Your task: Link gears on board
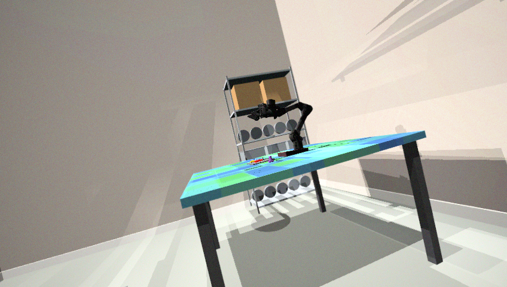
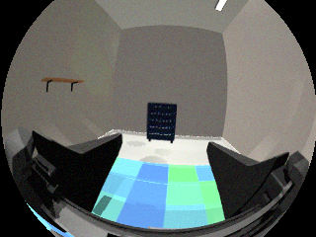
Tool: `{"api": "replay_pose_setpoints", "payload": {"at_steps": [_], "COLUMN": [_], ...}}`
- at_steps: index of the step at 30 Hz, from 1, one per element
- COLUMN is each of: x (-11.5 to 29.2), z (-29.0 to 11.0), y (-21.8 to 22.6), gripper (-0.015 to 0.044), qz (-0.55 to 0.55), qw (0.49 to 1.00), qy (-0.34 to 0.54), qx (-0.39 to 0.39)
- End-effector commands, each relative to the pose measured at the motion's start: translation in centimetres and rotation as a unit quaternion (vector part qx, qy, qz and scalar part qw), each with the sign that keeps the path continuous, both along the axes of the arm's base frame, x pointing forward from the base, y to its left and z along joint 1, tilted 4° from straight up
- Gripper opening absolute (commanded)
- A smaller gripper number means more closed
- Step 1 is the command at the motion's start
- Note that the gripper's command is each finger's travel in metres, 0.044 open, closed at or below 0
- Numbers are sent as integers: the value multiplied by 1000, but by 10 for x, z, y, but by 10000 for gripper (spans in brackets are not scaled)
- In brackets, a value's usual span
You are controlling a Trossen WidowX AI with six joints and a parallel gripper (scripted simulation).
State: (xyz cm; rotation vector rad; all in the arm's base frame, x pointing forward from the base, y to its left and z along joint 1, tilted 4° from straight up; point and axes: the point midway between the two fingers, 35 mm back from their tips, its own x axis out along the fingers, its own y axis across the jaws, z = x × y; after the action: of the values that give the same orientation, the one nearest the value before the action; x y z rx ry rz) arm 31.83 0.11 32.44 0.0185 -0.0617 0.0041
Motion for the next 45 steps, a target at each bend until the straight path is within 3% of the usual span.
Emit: {"api": "replay_pose_setpoints", "payload": {"at_steps": [1, 7, 14, 19, 24, 45], "x": [2, 41, 46, 22, -8, -4], "z": [-2, -70, -163, -221, -256, -277], "y": [1, 39, 91, 122, 140, 140], "gripper": [426, 440, 440, 440, 440, 440], "qz": [2, 21, -88, -244, -409, -416], "qw": [1000, 957, 806, 667, 551, 547], "qy": [6, 212, 452, 562, 593, 593], "qx": [6, 196, 372, 423, 421, 420]}}
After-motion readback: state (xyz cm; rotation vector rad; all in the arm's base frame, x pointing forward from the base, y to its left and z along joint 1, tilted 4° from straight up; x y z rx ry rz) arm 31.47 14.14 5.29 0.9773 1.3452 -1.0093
